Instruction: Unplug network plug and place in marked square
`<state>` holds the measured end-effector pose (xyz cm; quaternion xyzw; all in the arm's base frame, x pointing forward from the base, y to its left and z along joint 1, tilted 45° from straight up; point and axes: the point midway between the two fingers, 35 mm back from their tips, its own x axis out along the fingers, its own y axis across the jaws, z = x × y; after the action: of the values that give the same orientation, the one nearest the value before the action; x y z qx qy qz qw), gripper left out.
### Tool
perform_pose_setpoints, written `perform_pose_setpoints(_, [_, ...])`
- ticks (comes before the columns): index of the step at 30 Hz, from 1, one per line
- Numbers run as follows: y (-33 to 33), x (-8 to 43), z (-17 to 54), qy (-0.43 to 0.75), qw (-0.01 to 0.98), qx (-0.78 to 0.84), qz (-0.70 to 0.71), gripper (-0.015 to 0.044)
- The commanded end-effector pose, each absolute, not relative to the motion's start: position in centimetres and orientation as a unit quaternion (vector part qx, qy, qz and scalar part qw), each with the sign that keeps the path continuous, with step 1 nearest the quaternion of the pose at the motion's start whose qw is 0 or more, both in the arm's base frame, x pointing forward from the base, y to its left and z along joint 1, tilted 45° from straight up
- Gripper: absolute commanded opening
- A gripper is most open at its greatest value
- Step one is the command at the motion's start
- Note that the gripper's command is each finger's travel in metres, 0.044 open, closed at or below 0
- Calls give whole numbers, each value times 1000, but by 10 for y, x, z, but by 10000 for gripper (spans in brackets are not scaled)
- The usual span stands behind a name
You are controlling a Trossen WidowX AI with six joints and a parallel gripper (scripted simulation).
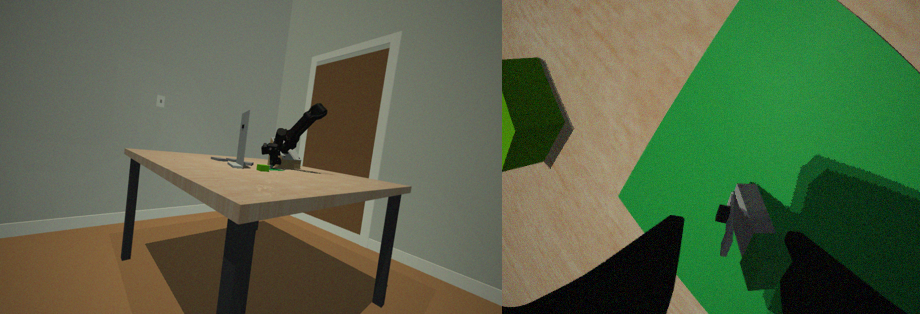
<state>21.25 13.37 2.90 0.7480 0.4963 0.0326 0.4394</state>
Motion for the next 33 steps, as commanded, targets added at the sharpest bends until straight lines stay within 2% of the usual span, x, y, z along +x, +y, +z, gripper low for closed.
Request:
perform_pose_setpoints(1, [133,212,29,497,439,748,33,156])
perform_pose_setpoints(33, [120,206,34,498,441,746,31,156])
